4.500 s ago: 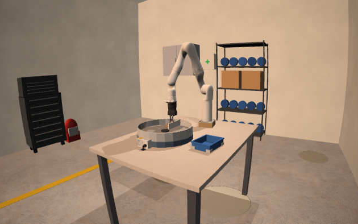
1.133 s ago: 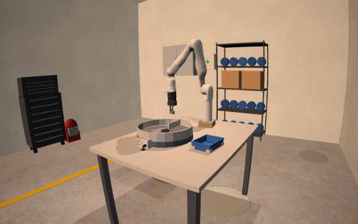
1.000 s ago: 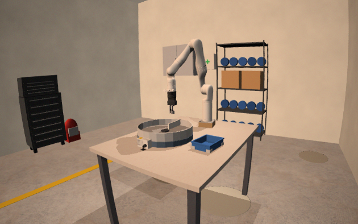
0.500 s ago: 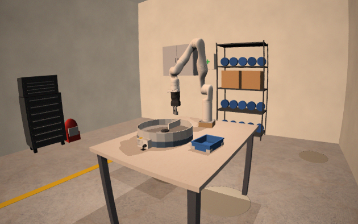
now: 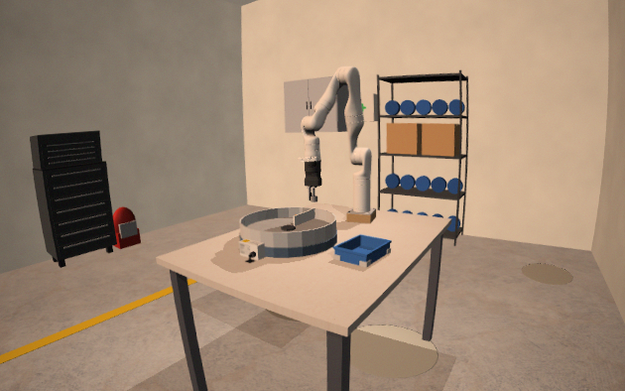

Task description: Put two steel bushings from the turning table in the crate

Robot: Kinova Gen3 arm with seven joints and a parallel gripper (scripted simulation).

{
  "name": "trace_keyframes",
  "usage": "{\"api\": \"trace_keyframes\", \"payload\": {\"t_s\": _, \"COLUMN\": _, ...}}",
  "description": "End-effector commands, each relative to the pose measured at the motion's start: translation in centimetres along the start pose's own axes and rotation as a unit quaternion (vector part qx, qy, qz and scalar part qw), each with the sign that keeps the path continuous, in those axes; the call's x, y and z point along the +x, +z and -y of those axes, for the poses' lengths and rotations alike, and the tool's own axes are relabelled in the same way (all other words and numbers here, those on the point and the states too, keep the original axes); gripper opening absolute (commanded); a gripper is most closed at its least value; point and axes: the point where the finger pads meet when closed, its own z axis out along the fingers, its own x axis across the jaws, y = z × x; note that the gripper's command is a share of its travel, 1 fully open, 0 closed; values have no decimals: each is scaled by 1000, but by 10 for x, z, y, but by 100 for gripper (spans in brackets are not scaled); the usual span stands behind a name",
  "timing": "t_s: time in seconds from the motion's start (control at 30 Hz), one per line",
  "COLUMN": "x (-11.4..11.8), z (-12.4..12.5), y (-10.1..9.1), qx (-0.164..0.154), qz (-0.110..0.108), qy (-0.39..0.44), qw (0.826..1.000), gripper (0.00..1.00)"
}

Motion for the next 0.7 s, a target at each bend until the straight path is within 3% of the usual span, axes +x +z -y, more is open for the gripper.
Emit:
{"api": "trace_keyframes", "payload": {"t_s": 0.0, "x": -4, "z": 4, "y": -1, "qx": 1, "qz": -1, "qy": -8, "qw": 1000, "gripper": 0}}
{"api": "trace_keyframes", "payload": {"t_s": 0.23, "x": -4, "z": 4, "y": -1, "qx": 1, "qz": -1, "qy": -8, "qw": 1000, "gripper": 0}}
{"api": "trace_keyframes", "payload": {"t_s": 0.4, "x": -49, "z": 32, "y": -1, "qx": 1, "qz": -1, "qy": -8, "qw": 1000, "gripper": 0}}
{"api": "trace_keyframes", "payload": {"t_s": 0.67, "x": -49, "z": 32, "y": -1, "qx": 1, "qz": -1, "qy": -8, "qw": 1000, "gripper": 0}}
